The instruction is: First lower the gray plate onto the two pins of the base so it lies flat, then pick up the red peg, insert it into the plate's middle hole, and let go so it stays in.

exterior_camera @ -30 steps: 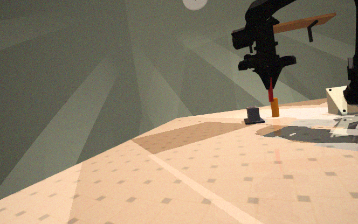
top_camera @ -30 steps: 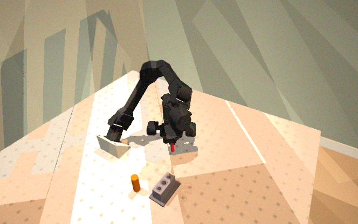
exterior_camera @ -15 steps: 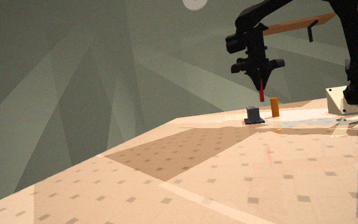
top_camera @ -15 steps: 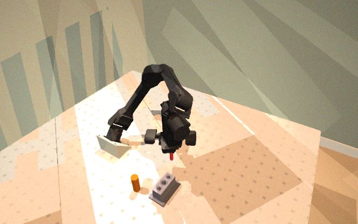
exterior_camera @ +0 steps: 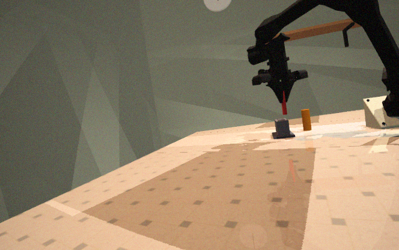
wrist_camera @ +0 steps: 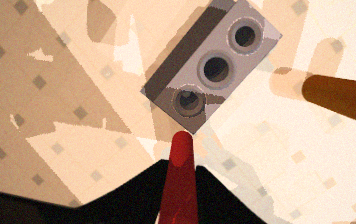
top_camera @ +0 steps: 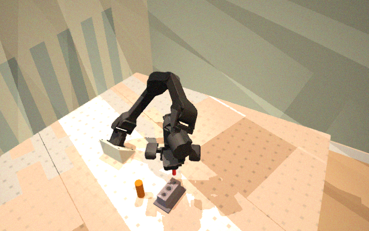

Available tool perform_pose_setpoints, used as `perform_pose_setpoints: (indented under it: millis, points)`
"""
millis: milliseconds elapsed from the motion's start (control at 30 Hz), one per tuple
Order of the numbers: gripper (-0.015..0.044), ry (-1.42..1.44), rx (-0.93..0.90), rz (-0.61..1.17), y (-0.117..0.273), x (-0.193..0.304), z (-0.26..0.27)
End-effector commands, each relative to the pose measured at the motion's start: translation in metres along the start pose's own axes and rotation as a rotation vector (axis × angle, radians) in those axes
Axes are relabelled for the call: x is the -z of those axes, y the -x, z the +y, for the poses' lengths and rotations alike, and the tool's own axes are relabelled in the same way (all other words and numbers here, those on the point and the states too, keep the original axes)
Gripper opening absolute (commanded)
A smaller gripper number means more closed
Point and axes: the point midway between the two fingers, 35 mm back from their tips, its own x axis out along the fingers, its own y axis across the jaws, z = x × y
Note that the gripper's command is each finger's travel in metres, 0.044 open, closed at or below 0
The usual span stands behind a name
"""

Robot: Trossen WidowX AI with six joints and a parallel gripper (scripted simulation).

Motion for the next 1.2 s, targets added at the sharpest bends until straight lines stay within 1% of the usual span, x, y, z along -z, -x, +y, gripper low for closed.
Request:
perform_pose_setpoints:
  millis: [0, 433, 1167]
  points:
    - [0.0, 0.006, 0.0, -0.006, 0.001, -0.014, -0.003]
    - [0.0, 0.01, 0.003, 0.006, -0.006, -0.05, -0.014]
    - [0.0, 0.009, 0.003, 0.008, -0.006, -0.049, -0.014]
